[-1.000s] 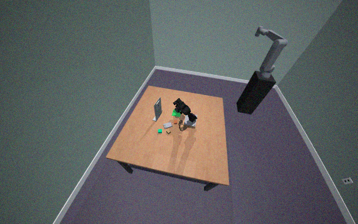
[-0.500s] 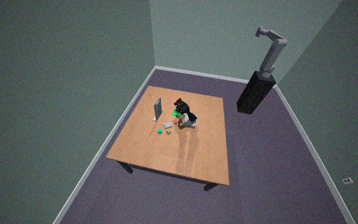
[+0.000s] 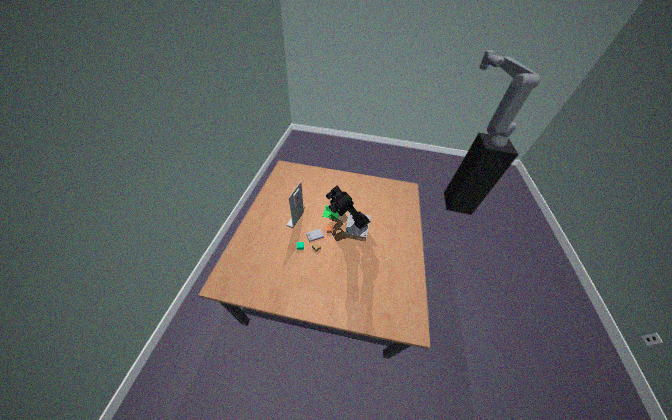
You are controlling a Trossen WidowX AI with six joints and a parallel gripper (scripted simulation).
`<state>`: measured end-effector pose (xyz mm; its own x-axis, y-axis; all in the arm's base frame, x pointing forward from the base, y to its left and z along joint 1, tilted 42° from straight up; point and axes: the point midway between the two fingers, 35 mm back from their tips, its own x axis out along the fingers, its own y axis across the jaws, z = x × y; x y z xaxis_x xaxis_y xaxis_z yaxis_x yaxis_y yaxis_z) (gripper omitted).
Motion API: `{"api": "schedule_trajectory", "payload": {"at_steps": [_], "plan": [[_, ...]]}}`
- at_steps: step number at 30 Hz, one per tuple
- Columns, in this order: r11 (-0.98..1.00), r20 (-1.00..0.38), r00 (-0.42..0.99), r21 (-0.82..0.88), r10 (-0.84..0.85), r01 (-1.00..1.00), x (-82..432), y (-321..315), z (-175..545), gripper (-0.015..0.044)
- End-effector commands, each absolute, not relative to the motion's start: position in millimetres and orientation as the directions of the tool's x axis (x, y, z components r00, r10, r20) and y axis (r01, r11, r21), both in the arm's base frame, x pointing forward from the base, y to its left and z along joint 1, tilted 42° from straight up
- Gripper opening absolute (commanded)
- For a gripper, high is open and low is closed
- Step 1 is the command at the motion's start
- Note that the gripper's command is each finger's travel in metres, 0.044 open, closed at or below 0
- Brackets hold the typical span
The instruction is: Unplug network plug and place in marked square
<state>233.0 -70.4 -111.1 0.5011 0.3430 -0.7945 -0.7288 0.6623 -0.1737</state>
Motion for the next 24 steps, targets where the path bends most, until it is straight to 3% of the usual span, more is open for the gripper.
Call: {"api": "schedule_trajectory", "payload": {"at_steps": [1, 24], "plan": [[0.667, -0.798, 0.493, -0.160, 0.346, -0.727, 230, -66, -116, 0.0000], [0.668, -0.797, 0.494, -0.160, 0.347, -0.727, 229, -49, -133, 0.0000]]}}
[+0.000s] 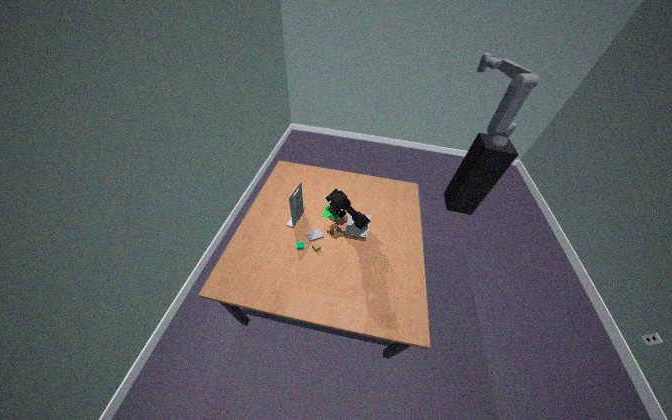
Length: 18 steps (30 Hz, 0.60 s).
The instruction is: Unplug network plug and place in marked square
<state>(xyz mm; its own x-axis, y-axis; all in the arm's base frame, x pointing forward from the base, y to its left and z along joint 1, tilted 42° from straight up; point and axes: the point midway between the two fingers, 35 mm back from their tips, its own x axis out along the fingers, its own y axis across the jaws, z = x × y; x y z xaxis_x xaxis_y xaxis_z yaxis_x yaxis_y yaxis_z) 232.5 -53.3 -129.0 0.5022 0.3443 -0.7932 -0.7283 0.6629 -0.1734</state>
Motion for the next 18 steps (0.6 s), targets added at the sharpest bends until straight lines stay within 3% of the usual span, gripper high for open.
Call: {"api": "schedule_trajectory", "payload": {"at_steps": [1, 18], "plan": [[0.668, -0.797, 0.494, -0.160, 0.347, -0.727, 228.4, -48.7, -133.4, 0.0000], [0.669, -0.796, 0.495, -0.159, 0.348, -0.726, 228.6, -40.8, -139.9, 0.0000]]}}
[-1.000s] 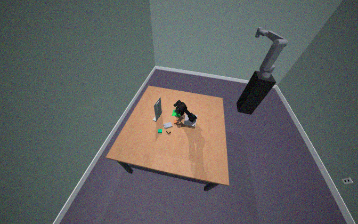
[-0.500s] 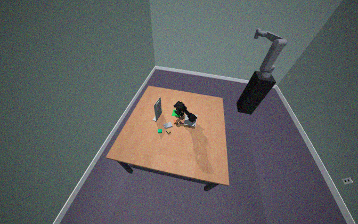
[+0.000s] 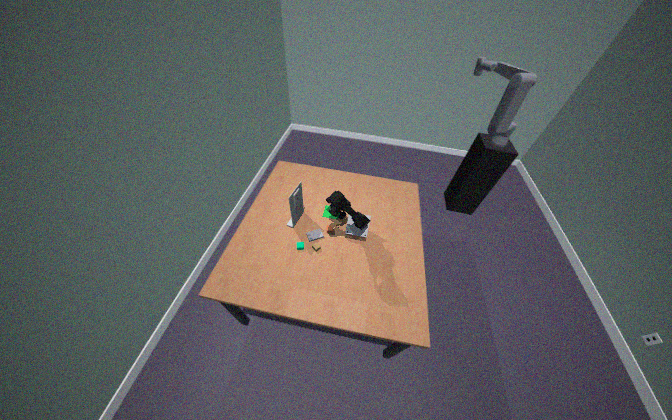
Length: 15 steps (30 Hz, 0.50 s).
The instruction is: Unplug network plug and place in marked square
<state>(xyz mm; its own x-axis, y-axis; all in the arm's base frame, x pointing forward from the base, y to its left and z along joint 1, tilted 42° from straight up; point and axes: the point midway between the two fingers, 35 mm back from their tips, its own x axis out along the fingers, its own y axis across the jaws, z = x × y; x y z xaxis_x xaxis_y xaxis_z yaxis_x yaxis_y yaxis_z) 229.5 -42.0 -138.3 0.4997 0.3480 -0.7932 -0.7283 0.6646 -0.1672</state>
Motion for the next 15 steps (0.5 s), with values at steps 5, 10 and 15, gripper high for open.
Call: {"api": "schedule_trajectory", "payload": {"at_steps": [5, 10, 15], "plan": [[0.669, -0.796, 0.495, -0.159, 0.348, -0.726, 229.6, -39.0, -140.7, 0.0000], [0.664, -0.794, 0.498, -0.165, 0.349, -0.729, 230.8, -39.1, -139.5, 0.0000], [0.664, -0.794, 0.498, -0.165, 0.349, -0.729, 230.8, -39.1, -139.5, 0.0026]]}}
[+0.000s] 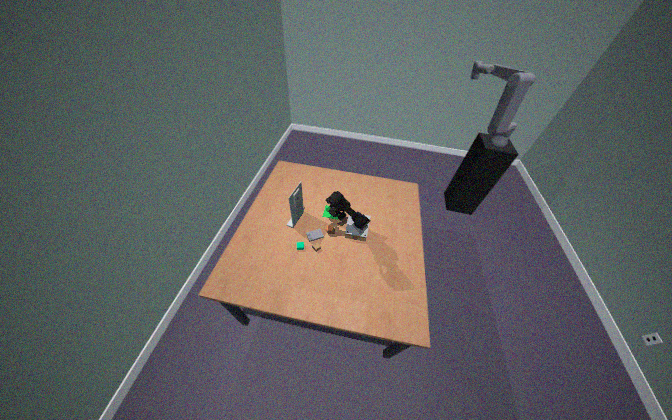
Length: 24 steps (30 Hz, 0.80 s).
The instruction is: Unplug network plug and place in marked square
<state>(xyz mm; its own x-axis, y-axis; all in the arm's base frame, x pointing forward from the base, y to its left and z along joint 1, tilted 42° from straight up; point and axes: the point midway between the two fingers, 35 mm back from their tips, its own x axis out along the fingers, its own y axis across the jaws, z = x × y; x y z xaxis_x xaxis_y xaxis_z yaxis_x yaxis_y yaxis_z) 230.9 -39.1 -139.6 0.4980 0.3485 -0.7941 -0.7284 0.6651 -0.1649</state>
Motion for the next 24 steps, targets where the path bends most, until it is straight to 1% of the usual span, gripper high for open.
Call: {"api": "schedule_trajectory", "payload": {"at_steps": [1, 5, 24], "plan": [[0.664, -0.794, 0.498, -0.165, 0.349, -0.729, 230.8, -39.1, -139.5, 0.0053], [0.664, -0.794, 0.498, -0.165, 0.349, -0.729, 230.8, -39.1, -139.5, 0.0156], [0.665, -0.796, 0.496, -0.163, 0.348, -0.728, 224.5, -44.8, -130.6, 0.0156]]}}
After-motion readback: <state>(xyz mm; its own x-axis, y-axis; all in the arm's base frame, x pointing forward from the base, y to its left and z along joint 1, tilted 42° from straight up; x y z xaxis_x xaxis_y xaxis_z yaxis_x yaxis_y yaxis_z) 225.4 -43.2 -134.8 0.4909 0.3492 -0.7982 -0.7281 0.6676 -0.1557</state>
